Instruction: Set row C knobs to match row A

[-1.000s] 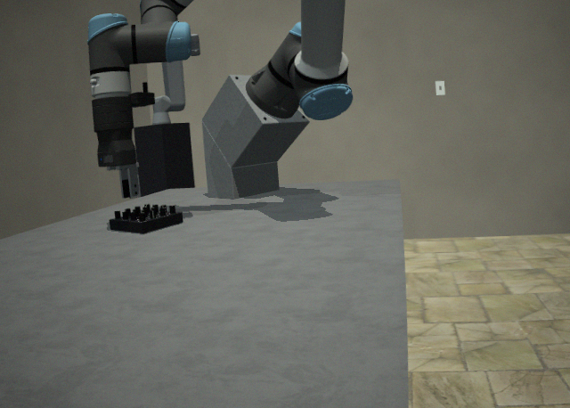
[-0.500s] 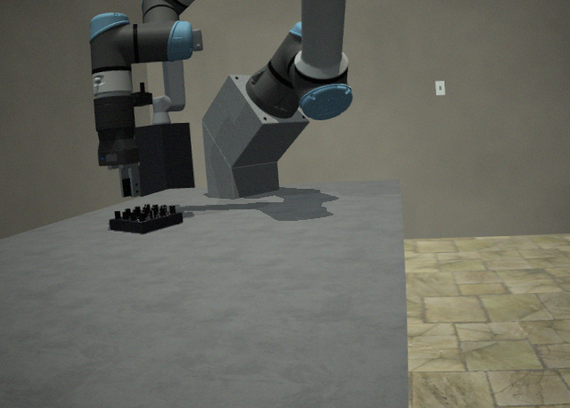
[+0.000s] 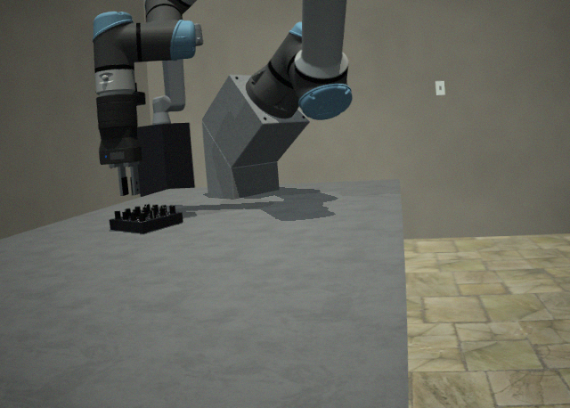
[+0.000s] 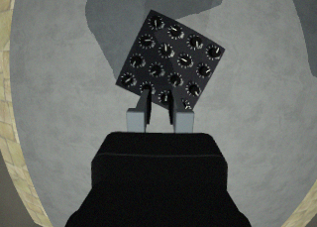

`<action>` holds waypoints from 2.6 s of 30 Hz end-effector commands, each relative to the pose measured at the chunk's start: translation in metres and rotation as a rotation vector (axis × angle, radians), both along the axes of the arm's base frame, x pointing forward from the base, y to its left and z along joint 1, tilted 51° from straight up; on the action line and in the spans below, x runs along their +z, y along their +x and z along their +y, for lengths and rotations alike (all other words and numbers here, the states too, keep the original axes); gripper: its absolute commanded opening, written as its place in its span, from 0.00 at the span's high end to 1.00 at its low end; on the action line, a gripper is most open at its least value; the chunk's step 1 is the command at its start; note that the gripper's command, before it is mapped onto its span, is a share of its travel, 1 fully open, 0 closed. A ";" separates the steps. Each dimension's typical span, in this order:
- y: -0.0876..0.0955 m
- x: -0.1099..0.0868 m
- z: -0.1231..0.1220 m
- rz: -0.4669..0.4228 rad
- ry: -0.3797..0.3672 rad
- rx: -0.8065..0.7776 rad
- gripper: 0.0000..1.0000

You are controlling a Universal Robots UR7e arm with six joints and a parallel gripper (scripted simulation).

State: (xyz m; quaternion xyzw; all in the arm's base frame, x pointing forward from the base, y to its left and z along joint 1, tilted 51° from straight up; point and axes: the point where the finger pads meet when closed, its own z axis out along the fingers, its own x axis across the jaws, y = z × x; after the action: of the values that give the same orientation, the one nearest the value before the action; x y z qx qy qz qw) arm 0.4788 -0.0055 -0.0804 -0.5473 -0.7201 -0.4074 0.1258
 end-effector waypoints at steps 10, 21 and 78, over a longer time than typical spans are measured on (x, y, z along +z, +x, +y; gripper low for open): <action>-0.002 -0.002 -0.007 -0.259 -0.088 0.225 0.54; -0.002 -0.003 -0.010 -0.429 -0.150 0.374 0.54; 0.004 0.009 -0.014 -1.333 -0.482 1.162 0.54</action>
State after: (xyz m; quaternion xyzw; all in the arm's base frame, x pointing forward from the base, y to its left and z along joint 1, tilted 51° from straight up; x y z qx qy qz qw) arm 0.4831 -0.0184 -0.0748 0.1790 -0.8870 -0.3625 -0.2232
